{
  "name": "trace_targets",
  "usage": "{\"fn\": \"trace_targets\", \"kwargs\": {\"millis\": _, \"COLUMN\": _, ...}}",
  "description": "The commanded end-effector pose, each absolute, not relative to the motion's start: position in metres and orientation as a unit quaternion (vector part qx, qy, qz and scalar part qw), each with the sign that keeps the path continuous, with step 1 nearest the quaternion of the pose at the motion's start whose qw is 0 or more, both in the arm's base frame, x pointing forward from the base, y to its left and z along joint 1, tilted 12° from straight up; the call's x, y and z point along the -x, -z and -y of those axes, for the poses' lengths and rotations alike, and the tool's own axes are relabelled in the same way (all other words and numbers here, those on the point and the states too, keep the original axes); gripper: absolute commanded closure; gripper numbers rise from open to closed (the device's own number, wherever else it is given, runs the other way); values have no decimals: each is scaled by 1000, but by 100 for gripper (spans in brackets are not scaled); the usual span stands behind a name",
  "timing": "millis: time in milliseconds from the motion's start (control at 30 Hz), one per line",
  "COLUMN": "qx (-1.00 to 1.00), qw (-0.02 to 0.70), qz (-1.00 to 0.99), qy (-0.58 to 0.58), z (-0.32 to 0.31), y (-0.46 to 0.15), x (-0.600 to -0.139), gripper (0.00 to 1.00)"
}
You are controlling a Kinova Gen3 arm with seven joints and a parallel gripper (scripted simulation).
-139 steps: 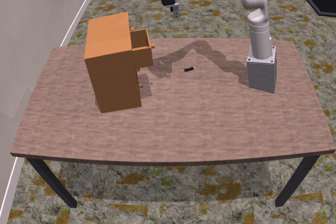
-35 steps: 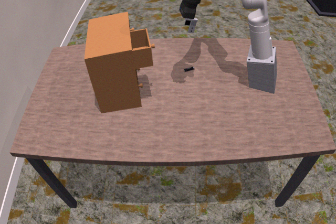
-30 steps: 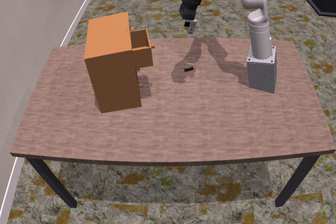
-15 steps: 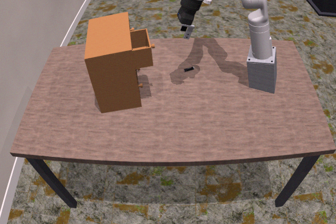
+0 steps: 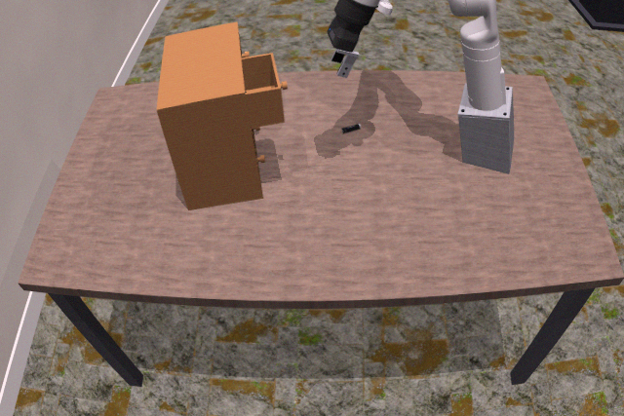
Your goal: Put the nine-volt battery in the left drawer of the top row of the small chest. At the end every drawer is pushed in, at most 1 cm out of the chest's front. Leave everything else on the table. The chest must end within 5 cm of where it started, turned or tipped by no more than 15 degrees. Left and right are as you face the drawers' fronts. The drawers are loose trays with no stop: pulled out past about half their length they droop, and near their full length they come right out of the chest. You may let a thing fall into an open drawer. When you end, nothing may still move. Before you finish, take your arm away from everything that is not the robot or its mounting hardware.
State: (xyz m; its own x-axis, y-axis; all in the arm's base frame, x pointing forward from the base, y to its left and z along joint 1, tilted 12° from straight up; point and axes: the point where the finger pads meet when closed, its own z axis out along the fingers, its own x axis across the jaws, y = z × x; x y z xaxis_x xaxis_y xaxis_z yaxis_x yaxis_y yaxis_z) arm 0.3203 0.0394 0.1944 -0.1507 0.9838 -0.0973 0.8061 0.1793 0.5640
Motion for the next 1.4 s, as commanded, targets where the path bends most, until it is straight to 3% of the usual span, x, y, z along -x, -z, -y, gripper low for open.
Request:
{"fn": "trace_targets", "kwargs": {"millis": 0, "qx": -610, "qw": 231, "qz": -733, "qy": -192, "z": -38, "y": -192, "x": -320, "gripper": 0}}
{"fn": "trace_targets", "kwargs": {"millis": 767, "qx": -609, "qw": 235, "qz": -732, "qy": -196, "z": -38, "y": -189, "x": -322, "gripper": 0}}
{"fn": "trace_targets", "kwargs": {"millis": 800, "qx": -609, "qw": 235, "qz": -732, "qy": -196, "z": -38, "y": -189, "x": -322, "gripper": 100}}
{"fn": "trace_targets", "kwargs": {"millis": 1367, "qx": -609, "qw": 235, "qz": -732, "qy": -196, "z": -38, "y": -189, "x": -322, "gripper": 100}}
